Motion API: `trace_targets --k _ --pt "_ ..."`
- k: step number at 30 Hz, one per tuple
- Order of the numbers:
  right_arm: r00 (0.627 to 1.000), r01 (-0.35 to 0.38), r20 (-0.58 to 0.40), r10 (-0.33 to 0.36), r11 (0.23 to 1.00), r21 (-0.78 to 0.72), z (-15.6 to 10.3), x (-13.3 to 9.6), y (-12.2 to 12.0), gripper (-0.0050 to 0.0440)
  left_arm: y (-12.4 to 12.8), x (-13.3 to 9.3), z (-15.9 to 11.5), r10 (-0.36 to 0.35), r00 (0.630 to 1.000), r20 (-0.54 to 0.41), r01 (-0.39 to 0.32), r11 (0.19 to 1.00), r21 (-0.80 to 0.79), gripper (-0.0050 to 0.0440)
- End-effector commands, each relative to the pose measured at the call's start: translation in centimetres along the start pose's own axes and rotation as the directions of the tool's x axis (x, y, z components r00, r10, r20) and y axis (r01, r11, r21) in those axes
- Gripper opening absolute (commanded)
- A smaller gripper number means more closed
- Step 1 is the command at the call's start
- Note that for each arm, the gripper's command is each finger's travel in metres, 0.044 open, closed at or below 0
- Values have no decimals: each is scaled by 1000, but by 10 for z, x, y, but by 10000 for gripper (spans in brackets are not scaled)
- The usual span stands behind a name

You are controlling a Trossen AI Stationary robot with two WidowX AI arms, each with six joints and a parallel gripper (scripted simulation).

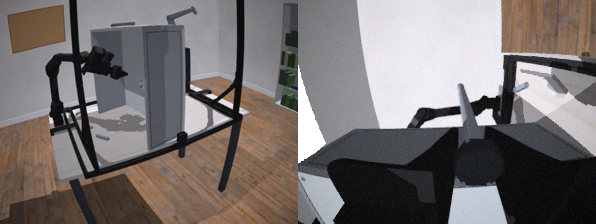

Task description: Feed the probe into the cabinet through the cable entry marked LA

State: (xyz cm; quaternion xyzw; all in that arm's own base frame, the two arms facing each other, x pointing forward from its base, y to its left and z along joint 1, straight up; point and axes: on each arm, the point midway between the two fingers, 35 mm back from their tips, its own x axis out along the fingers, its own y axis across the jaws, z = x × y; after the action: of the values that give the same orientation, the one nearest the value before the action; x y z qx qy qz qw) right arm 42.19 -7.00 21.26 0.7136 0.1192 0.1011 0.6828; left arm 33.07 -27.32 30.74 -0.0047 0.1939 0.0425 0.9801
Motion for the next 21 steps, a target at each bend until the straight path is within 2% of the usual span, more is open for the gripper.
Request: trace_targets --k 1,3,18,21 --pt "999 -38 19 39 999 -25 -9 5 26 0 1 -2 3 1 1000 6 -1 1000 -8 440" --pt "999 -38 19 39 999 -25 -9 5 26 0 1 -2 3 1 1000 6 -1 1000 -8 440" --pt "992 -96 84 99 995 -40 -39 12 76 0 1 -2 3 1 1000 6 -1 1000 -8 440" --pt "991 -100 88 103 994 -40 -41 12 80 0 1 -2 3 1 1000 6 -1 1000 -8 440"
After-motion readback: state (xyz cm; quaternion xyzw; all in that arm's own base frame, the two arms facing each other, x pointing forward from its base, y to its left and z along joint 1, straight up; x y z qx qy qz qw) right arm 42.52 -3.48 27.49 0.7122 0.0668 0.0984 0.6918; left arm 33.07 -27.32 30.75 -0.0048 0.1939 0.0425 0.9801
